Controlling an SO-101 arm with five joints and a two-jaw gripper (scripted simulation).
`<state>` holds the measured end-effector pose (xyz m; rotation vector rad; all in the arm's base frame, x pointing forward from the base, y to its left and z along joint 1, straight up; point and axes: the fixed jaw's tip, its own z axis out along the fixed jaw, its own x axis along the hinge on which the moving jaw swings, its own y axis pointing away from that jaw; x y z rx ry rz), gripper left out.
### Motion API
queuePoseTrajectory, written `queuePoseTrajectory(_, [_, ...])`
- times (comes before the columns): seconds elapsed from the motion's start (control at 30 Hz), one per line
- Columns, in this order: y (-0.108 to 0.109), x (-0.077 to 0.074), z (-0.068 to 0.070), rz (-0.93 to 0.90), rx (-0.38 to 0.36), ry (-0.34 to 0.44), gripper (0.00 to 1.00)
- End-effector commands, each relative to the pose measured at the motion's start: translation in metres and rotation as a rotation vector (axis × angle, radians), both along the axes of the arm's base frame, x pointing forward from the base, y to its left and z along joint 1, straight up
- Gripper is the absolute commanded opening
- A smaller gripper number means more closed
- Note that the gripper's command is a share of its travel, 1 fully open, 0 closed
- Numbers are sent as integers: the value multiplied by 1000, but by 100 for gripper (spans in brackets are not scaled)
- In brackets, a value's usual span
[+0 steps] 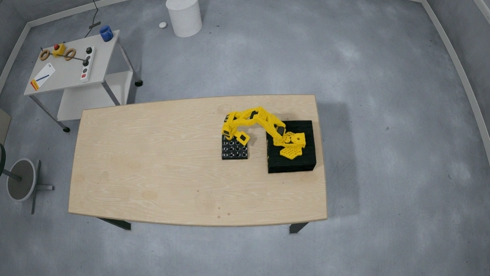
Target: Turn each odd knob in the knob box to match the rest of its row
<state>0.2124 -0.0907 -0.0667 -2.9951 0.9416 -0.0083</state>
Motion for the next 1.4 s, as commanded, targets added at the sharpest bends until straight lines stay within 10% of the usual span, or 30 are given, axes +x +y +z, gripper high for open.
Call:
queuePoseTrajectory(0.0, [0,-1,0,-47,1,8,1])
queuePoseTrajectory(1.37, [3,-3,0,-693,2,8,1])
